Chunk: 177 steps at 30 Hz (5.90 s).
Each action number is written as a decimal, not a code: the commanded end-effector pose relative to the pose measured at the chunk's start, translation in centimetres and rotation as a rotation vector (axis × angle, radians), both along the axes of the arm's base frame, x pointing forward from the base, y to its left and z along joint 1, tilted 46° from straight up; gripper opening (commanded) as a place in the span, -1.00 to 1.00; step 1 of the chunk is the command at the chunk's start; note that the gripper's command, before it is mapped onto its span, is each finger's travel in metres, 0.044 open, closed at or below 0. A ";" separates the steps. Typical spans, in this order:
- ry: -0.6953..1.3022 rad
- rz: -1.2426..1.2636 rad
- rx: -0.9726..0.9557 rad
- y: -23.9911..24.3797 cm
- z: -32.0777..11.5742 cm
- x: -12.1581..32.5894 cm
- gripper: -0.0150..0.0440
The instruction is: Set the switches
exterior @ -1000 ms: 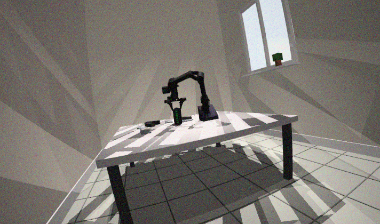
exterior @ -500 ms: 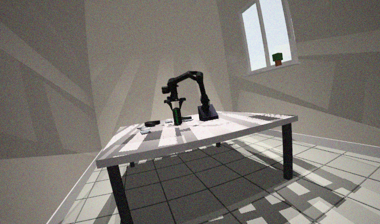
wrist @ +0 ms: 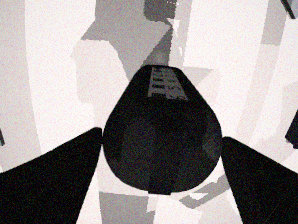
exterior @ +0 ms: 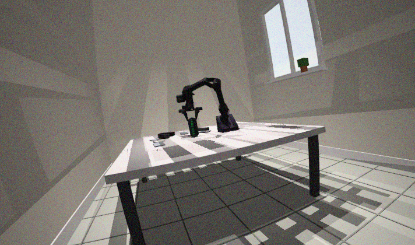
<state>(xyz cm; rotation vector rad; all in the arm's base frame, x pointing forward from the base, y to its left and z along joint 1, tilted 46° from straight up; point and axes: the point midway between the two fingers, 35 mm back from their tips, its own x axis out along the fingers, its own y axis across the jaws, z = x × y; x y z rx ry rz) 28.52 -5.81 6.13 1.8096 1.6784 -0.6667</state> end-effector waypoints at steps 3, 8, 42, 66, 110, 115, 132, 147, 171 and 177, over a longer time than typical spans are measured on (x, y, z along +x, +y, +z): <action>0.006 0.014 0.000 -0.1 -0.8 0.0 0.65; 0.006 0.014 0.000 -0.4 -1.2 0.1 0.65; 0.005 0.014 -0.001 -1.8 -3.5 0.2 0.65; 0.005 0.014 -0.001 -2.7 -5.2 0.3 0.65; 0.004 0.014 -0.002 -3.6 -8.5 0.5 0.65; 0.004 0.014 -0.002 -3.7 -8.8 0.5 0.65; 0.004 0.014 -0.003 -3.8 -10.1 0.6 0.65; 0.004 0.014 -0.003 -3.8 -11.3 0.7 0.65; 0.003 0.014 -0.003 -3.6 -13.1 0.8 0.65; 0.003 0.014 -0.003 -3.5 -13.5 0.9 0.65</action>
